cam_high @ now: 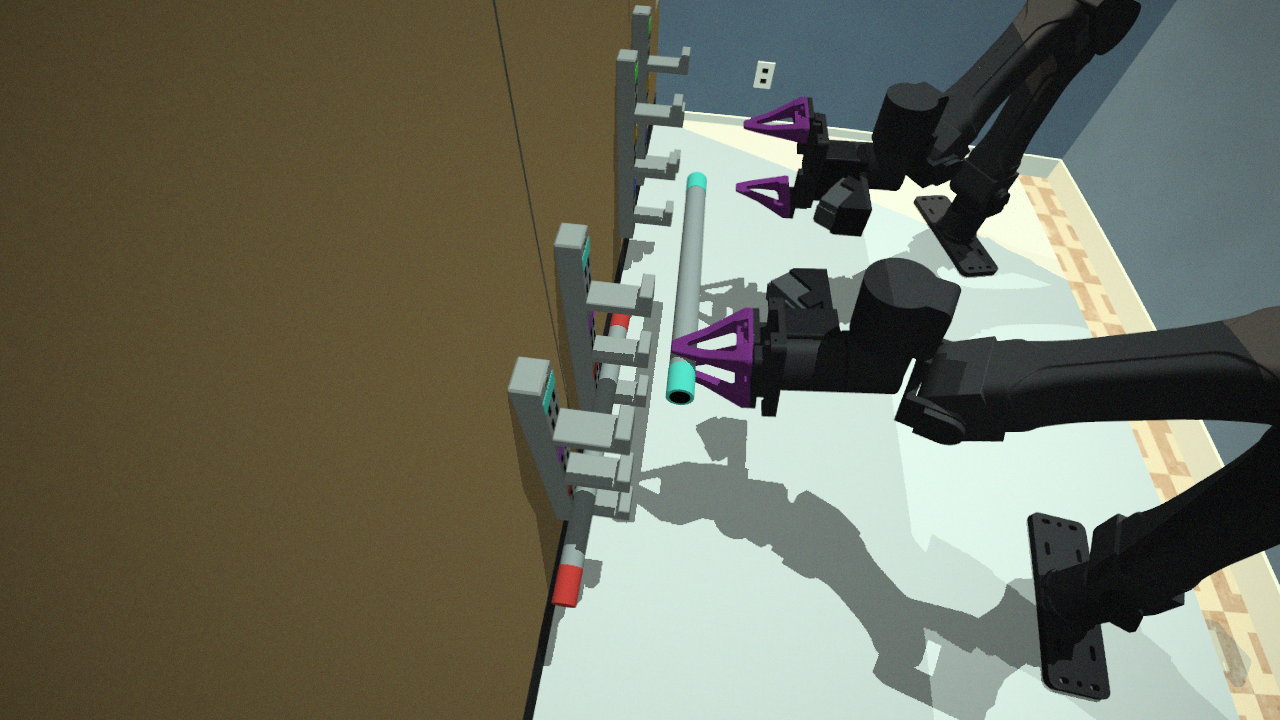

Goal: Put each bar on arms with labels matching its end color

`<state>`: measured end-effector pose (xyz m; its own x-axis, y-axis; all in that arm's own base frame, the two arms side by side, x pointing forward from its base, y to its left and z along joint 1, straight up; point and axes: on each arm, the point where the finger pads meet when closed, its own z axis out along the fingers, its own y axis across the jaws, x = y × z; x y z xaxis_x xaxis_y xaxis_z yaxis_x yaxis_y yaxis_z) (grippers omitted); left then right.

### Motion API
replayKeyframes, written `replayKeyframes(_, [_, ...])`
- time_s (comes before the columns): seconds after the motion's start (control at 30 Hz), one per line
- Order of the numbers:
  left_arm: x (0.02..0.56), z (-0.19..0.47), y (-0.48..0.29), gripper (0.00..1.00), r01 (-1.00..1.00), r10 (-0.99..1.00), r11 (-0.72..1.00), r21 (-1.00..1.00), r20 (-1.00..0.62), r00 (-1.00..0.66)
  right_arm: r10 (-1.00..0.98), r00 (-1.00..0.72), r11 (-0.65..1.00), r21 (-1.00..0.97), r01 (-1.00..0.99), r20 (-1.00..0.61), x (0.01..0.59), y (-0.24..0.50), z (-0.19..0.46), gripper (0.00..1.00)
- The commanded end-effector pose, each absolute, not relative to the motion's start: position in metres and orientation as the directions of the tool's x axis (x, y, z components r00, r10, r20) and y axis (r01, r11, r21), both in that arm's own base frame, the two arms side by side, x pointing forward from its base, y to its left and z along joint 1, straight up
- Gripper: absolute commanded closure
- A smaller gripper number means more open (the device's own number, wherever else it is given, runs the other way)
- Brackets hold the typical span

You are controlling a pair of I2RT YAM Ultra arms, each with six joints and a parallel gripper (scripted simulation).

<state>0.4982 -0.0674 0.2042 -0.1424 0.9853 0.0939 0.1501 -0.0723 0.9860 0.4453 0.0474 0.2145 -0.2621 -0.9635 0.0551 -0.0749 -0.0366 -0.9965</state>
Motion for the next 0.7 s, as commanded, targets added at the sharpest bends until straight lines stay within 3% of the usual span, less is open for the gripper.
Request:
replayKeyframes(0.0, [0.503,0.265,-0.072,1.0,-0.004,0.989,0.0,1.0,-0.001,-0.147,-0.964,-0.264,-0.003,-1.0,-0.002,0.003,0.443,0.041,0.238,0.0])
replayKeyframes(0.67, [0.505,0.27,-0.072,1.0,-0.005,0.989,0.001,1.0,-0.001,-0.147,-0.964,-0.264,-0.003,-1.0,-0.002,0.003,0.443,0.03,0.238,0.0])
